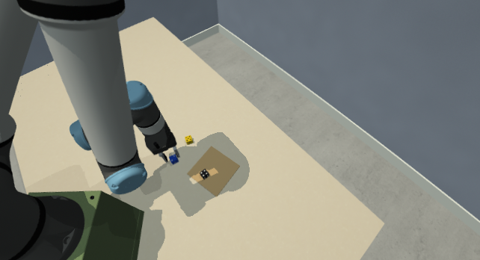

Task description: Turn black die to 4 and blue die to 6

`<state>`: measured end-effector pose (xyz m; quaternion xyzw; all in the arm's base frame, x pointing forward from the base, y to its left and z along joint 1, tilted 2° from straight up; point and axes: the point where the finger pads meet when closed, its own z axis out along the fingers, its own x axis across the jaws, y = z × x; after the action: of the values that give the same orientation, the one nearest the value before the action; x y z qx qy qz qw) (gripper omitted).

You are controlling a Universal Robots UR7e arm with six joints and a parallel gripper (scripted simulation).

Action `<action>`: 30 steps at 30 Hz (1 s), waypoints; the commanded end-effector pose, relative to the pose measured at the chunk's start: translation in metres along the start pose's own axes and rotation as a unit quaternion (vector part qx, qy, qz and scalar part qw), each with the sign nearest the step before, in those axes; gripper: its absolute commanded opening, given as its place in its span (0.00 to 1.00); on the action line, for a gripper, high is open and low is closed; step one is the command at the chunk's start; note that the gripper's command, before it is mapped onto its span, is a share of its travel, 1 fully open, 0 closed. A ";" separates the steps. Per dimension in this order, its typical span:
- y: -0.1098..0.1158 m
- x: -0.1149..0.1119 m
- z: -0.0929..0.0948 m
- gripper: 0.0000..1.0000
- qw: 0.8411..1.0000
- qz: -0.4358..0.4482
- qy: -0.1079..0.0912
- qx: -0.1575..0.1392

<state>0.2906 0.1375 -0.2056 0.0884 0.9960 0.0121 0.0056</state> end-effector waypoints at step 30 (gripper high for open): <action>0.000 0.000 0.019 0.79 1.000 0.000 -0.001 0.000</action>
<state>0.2910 0.1378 -0.2182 0.0884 0.9960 0.0122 0.0058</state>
